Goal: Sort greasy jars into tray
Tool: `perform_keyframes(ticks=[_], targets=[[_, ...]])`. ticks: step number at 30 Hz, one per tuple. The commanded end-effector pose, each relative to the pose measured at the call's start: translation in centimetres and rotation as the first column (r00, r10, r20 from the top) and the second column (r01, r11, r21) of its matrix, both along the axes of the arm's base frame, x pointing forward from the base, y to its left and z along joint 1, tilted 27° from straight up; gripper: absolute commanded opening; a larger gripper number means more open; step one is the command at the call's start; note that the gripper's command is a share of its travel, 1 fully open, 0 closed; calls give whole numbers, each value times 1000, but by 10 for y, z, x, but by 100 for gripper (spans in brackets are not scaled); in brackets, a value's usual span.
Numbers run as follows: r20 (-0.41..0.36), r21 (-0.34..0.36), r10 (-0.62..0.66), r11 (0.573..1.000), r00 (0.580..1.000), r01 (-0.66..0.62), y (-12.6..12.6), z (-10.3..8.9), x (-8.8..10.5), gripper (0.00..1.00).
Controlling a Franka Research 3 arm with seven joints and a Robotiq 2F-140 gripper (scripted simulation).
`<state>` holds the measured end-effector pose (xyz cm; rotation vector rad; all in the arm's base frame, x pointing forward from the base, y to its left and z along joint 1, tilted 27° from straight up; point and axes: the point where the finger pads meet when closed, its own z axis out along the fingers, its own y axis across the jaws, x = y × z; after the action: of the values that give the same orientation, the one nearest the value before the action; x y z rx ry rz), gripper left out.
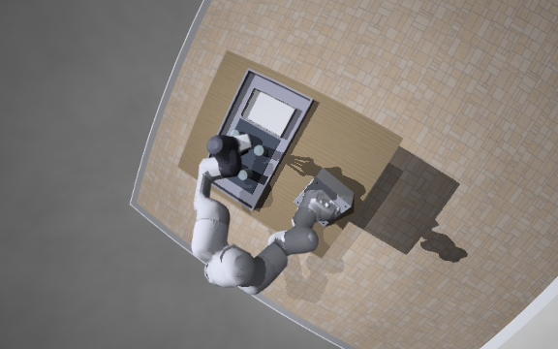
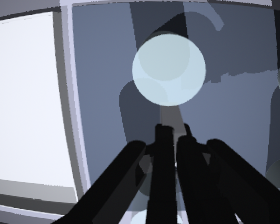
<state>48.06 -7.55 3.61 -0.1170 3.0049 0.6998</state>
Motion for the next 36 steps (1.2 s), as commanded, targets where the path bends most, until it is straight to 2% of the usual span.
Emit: perform_keyframes(ticks=[1, 33, 36], targets=[[0, 3, 2, 1000, 1000, -2, -1, 1, -2, 0], [0, 3, 2, 1000, 1000, -2, -3, 3, -6, 0], [0, 3, 2, 1000, 1000, -2, -1, 1, 1, 0]])
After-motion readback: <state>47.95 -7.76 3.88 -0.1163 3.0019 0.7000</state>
